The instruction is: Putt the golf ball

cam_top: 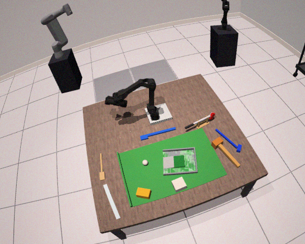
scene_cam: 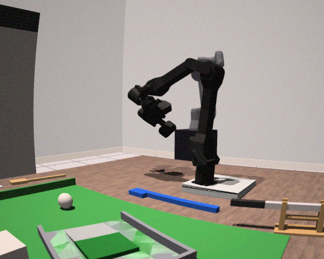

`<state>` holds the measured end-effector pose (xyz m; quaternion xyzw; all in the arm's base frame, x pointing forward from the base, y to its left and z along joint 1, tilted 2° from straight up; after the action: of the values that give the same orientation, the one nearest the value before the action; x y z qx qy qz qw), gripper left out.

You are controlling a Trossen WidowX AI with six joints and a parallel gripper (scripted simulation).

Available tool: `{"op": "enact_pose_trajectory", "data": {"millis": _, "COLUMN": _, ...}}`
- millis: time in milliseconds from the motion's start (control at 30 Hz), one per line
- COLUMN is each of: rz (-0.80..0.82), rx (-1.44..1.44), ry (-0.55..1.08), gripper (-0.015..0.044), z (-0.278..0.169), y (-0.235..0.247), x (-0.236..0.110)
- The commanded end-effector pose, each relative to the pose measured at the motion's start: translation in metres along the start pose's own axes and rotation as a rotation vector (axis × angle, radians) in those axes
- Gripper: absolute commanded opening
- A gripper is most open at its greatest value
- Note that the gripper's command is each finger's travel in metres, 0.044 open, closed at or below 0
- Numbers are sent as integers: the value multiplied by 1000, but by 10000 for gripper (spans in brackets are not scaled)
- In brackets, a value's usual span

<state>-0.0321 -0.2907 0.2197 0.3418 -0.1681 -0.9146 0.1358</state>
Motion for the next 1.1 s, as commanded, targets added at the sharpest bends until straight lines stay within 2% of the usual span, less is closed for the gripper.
{"op": "enact_pose_trajectory", "data": {"millis": 0, "rz": 5, "rx": -12, "ry": 6, "gripper": 426, "z": -2, "y": 1, "x": -2}}
{"op": "enact_pose_trajectory", "data": {"millis": 33, "rz": 22, "rx": -47, "ry": 24, "gripper": 440, "z": -7, "y": 2, "x": -6}}
{"op": "enact_pose_trajectory", "data": {"millis": 267, "rz": 274, "rx": -543, "ry": 231, "gripper": 440, "z": -74, "y": 12, "x": -77}}
{"op": "enact_pose_trajectory", "data": {"millis": 500, "rz": 555, "rx": -1087, "ry": 378, "gripper": 440, "z": -133, "y": -9, "x": -152}}
{"op": "enact_pose_trajectory", "data": {"millis": 800, "rz": 971, "rx": -1739, "ry": 460, "gripper": 440, "z": -182, "y": -72, "x": -244}}
{"op": "enact_pose_trajectory", "data": {"millis": 1067, "rz": 1411, "rx": -2283, "ry": 430, "gripper": 440, "z": -197, "y": -156, "x": -313}}
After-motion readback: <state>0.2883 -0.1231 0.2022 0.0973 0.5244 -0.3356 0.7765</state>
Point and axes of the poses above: the point midway between the two fingers, 35 mm back from their tips, its own x axis out along the fingers, its own y axis across the jaws, z = x × y, the point moved 8 cm from there along -x, back along the fingers, and after that the axes turned 7 degrees about -x, right-handed, at the moved point
